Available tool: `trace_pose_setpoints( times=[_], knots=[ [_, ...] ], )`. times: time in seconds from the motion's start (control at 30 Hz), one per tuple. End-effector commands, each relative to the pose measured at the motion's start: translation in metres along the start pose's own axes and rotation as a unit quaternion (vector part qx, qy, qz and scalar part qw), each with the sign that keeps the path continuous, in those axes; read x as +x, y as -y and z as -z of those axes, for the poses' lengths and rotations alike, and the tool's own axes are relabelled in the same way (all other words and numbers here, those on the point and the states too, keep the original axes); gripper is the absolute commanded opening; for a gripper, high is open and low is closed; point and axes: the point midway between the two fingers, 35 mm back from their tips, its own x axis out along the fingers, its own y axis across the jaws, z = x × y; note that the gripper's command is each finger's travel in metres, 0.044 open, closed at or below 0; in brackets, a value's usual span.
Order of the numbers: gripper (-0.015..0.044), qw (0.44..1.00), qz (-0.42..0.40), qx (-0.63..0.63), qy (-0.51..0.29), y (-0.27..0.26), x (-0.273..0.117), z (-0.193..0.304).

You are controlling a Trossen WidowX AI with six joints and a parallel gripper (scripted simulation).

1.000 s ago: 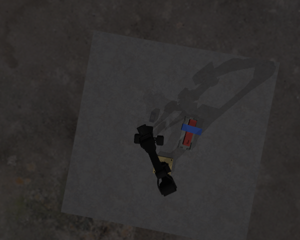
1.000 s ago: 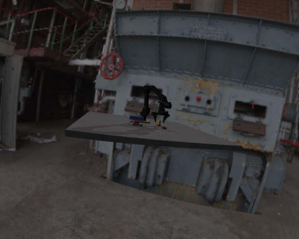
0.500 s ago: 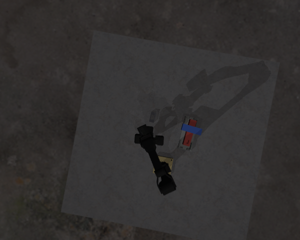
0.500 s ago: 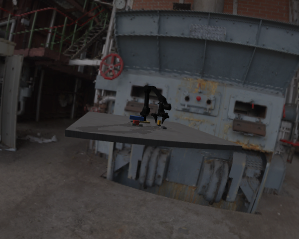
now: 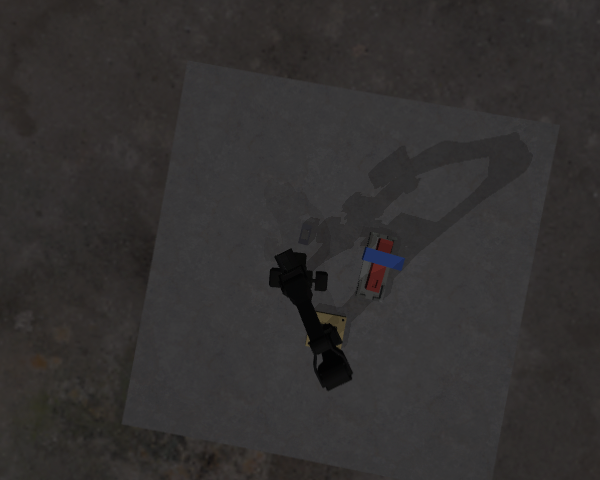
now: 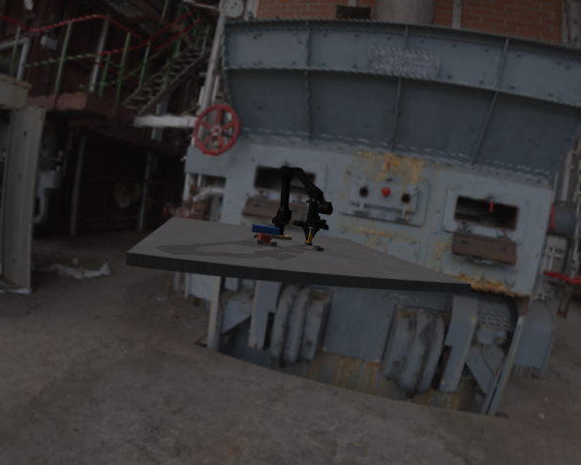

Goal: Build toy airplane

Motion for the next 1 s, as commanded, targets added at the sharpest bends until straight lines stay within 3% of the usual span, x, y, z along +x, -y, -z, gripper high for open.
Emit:
trace_pose_setpoints(
  times=[0.0, 0.97],
  knots=[
    [0.0, 1.0, -0.001, 0.0, -0.001, 0.0, 0.0, 0.0],
    [0.0, 1.0, -0.002, -0.003, -0.003, -0.004, -0.077, -0.007]
  ],
)
